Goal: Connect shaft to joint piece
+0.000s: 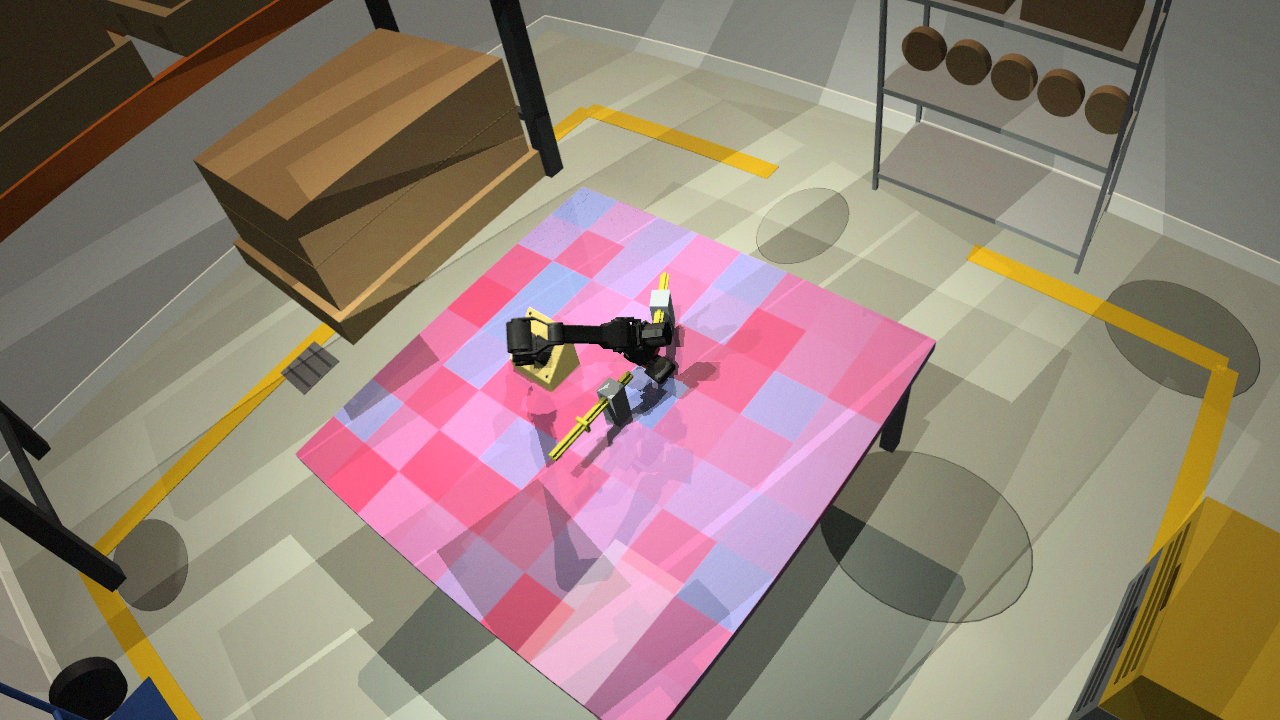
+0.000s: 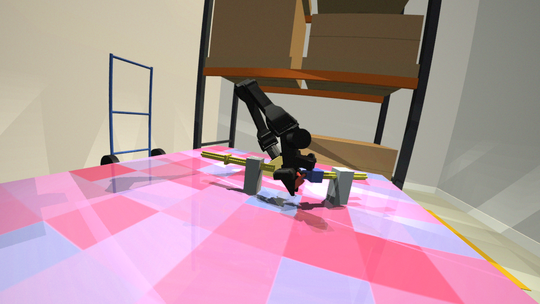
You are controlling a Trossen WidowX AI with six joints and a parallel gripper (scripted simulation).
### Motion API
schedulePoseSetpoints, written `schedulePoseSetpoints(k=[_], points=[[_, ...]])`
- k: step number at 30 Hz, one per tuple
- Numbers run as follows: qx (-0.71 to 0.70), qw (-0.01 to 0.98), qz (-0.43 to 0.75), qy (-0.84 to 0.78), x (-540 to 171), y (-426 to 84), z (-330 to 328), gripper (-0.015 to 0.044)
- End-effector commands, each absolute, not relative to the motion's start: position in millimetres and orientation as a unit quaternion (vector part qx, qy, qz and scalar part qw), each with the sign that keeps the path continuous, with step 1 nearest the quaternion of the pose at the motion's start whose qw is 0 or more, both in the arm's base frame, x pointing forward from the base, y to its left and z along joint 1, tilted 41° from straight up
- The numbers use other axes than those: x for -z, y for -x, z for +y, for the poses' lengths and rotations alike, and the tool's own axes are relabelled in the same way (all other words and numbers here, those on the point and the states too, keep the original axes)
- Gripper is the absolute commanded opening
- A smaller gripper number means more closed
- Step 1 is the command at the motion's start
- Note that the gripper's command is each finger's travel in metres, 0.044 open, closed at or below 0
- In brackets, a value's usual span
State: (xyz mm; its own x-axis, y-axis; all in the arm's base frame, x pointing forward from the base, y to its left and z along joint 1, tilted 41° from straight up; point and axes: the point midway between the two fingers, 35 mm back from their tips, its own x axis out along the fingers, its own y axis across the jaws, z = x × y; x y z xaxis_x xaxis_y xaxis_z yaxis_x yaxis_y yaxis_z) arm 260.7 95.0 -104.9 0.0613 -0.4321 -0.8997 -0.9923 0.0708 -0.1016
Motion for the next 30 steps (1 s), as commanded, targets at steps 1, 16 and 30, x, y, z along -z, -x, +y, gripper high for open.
schedulePoseSetpoints(k=[1, 16, 30], points=[[-0.333, 0.418, 0.598, 0.597, 105.0, -260.7, 94.2, 0.0182], [-0.333, 0.418, 0.598, 0.597, 105.0, -260.7, 94.2, 0.0182], [-0.333, 0.421, 0.599, 0.595, 104.9, -260.7, 95.0, 0.0147]])
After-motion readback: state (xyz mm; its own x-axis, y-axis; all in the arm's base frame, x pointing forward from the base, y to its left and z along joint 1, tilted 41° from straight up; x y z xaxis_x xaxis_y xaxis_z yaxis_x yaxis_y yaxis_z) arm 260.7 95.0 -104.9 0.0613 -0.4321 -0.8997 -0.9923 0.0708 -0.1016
